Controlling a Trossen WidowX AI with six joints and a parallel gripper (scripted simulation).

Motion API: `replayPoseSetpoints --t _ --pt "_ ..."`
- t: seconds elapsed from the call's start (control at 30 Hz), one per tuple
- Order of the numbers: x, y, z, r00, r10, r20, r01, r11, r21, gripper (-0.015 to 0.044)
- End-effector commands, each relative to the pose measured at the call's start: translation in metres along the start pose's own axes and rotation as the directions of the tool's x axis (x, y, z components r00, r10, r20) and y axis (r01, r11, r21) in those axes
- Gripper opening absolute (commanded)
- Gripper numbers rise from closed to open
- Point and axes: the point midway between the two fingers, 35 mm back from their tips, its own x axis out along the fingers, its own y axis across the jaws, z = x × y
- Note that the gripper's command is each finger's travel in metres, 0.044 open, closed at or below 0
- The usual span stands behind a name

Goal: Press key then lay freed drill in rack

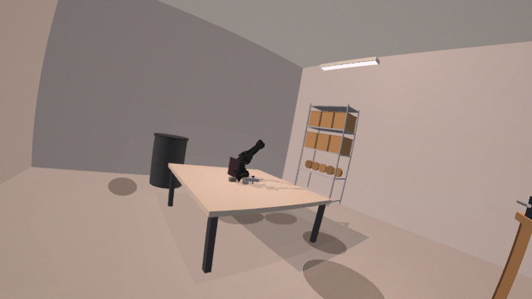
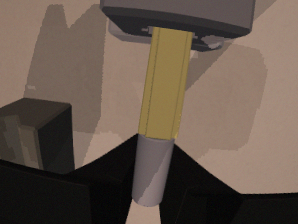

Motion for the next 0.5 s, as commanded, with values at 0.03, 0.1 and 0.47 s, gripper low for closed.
replayPoseSetpoints --t 0.03,0.1,0.47 --pt "-0.002 -0.001 -0.008 1.000 -0.002 -0.003 0.002 1.000 -0.004 0.0000" --pt "-0.002 -0.001 -0.011 1.000 -0.002 -0.004 0.002 1.000 -0.004 0.0000" --pt "-0.001 0.000 -0.013 1.000 0.000 -0.001 0.000 1.000 -0.001 0.0157"
